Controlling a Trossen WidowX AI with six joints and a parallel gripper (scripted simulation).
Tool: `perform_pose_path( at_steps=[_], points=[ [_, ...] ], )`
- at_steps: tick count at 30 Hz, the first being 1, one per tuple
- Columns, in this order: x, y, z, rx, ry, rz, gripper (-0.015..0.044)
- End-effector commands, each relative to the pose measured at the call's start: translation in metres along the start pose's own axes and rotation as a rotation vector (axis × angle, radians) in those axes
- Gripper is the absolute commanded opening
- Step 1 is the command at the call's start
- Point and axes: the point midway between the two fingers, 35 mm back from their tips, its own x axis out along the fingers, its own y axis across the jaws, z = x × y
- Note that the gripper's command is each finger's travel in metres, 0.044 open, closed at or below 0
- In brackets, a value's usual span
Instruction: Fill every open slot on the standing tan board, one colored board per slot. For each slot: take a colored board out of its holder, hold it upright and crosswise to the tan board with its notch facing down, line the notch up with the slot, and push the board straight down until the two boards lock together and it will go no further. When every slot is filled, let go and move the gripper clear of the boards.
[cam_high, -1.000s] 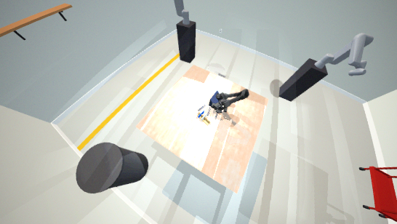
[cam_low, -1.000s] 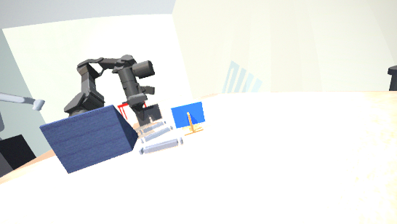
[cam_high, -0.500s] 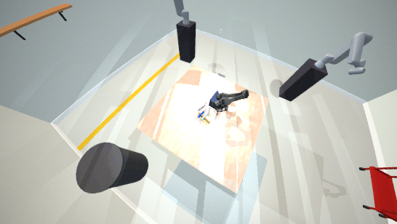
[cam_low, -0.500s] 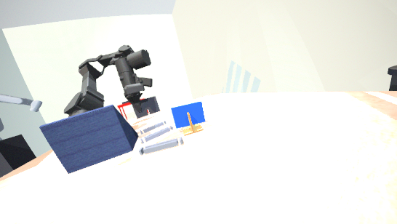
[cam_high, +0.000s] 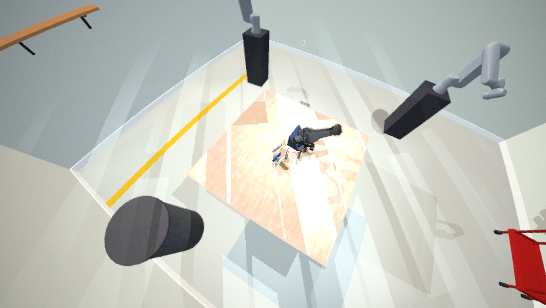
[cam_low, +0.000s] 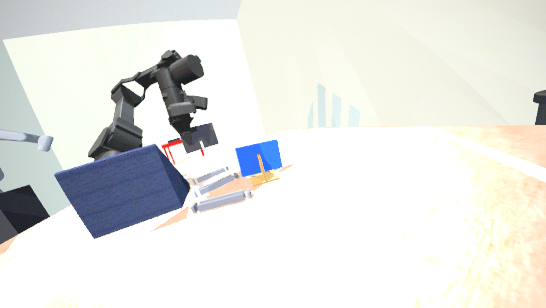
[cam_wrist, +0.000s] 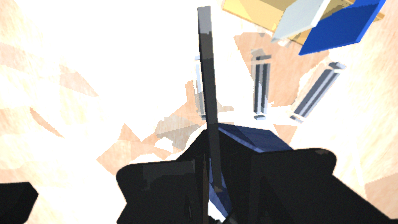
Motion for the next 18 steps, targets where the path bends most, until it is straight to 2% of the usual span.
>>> perform_pose_path(
  at_steps=[1, 18],
  points=[
    [-0.004, -0.005, 0.007, 0.027, 0.004, -0.003, 0.0000],
    [-0.011, -0.024, 0.045, 0.155, 0.002, -0.007, 0.0000]
  ],
)
